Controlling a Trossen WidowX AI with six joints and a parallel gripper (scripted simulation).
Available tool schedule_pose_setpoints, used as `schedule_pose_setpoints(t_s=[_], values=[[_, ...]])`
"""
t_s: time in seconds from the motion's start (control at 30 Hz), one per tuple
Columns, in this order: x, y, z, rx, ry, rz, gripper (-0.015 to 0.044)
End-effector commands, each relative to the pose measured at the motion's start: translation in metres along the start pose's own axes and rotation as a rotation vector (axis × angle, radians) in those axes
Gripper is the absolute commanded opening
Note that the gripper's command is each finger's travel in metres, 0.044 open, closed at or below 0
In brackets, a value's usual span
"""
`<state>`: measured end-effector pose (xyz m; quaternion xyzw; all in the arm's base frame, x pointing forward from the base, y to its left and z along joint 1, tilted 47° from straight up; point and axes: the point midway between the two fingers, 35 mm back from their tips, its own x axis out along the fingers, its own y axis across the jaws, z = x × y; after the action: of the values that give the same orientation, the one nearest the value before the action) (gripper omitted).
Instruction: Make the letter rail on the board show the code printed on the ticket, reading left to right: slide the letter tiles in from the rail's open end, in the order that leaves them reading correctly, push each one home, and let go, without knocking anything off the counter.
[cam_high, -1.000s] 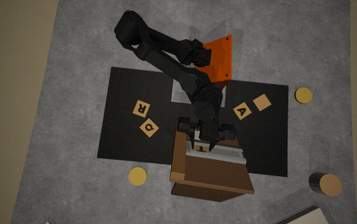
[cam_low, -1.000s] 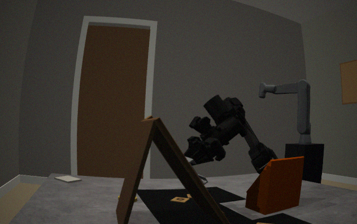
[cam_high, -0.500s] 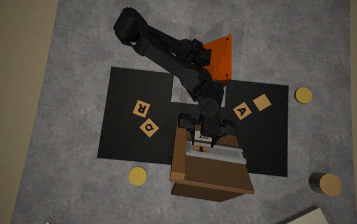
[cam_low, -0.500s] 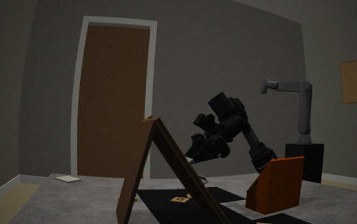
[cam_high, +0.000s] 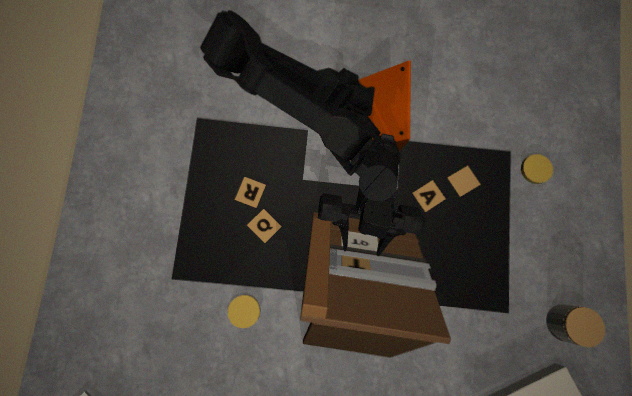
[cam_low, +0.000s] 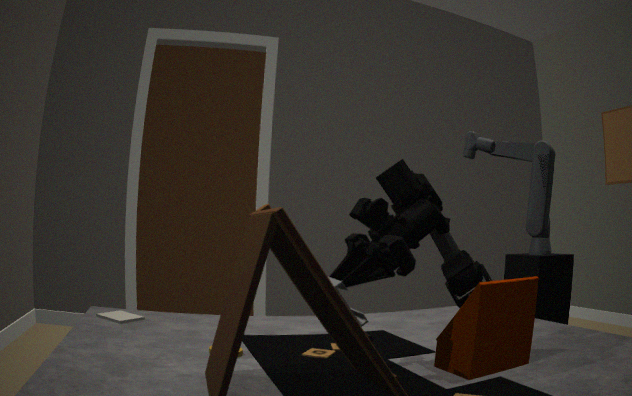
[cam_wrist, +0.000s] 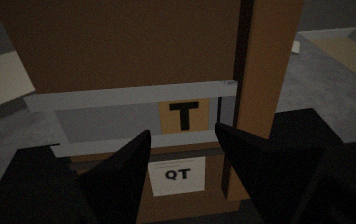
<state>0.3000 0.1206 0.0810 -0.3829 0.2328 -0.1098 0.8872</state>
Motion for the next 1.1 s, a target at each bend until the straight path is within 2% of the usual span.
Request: schedule_pose_setpoints(t_s=[0.0,1.07], values=[[-0.003,-0.001,0.000,0.009,-0.001,-0.003,0.0295],[-0.017,-0.003,0.002,0.008,-0.001,-0.003,0.0295]])
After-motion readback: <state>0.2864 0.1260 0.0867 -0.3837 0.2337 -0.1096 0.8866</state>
